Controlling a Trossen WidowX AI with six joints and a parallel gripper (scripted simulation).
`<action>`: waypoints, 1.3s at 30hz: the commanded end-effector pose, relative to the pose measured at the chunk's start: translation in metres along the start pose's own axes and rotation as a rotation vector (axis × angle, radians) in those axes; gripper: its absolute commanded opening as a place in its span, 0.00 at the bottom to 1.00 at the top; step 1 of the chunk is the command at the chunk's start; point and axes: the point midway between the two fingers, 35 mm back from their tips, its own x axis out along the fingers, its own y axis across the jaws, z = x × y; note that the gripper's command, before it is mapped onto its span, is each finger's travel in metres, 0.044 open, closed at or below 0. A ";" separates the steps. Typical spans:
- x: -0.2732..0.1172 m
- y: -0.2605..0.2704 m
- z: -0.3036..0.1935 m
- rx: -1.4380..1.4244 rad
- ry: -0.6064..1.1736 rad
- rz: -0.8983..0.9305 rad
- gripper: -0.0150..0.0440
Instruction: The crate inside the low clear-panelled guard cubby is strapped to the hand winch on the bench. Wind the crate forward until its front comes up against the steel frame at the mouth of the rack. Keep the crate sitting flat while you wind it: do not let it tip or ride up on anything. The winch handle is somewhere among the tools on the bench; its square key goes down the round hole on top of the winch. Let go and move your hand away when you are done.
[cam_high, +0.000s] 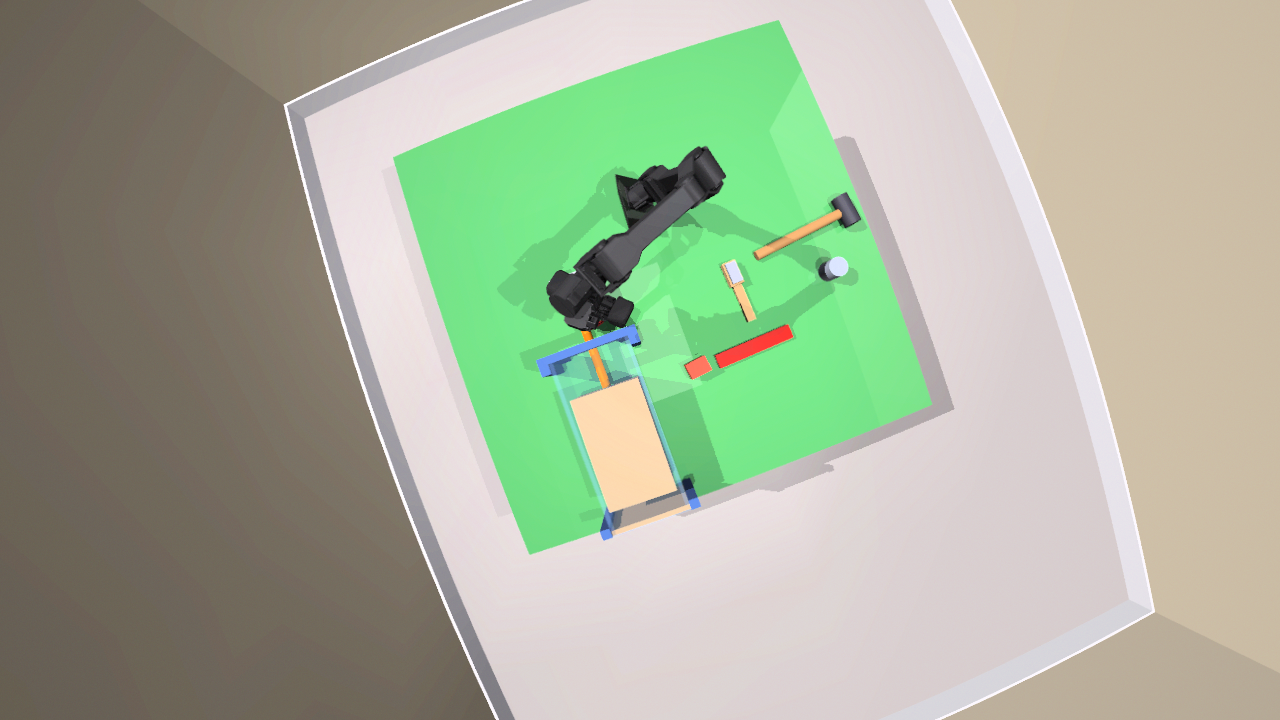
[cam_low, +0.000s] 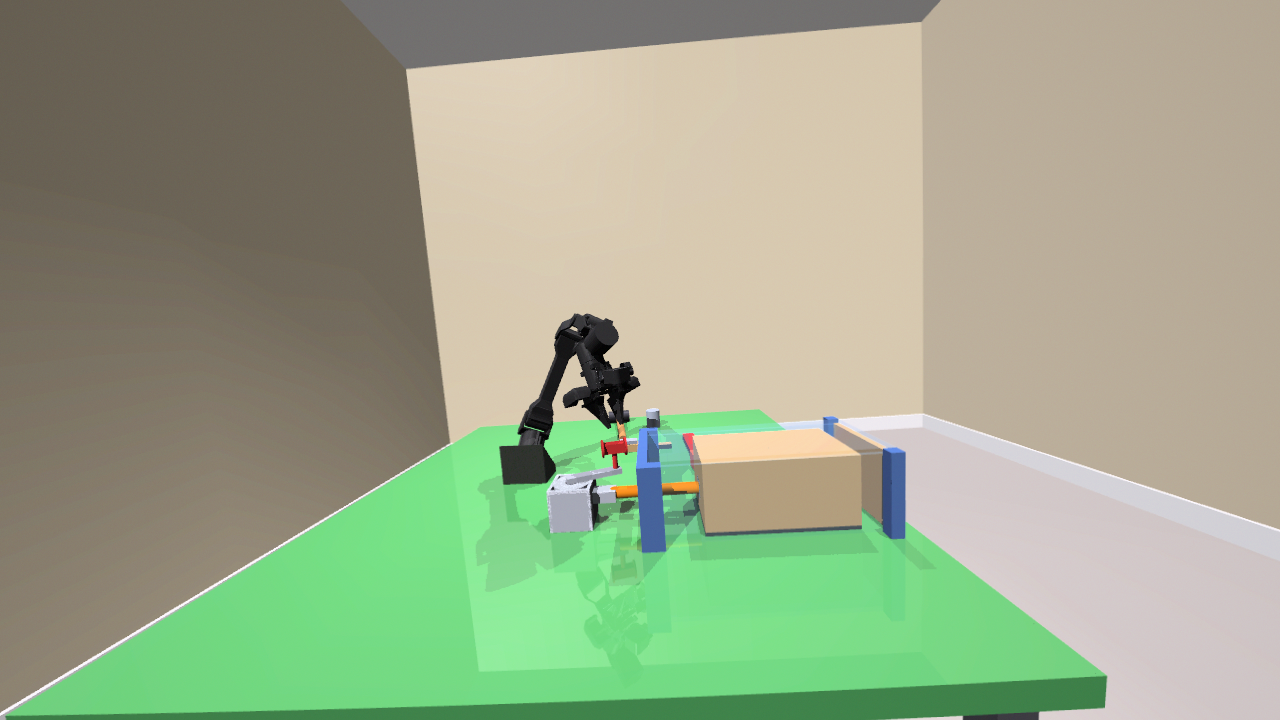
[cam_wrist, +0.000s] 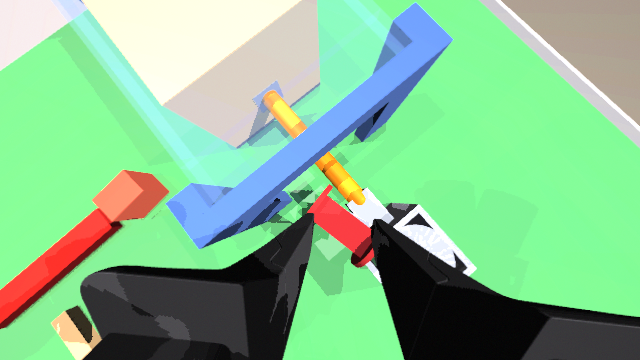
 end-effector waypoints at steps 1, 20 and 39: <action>-0.001 0.000 0.000 -0.004 0.000 -0.004 0.49; -0.001 0.000 0.000 -0.004 0.000 -0.004 0.27; -0.001 0.000 0.000 -0.004 0.000 -0.004 0.25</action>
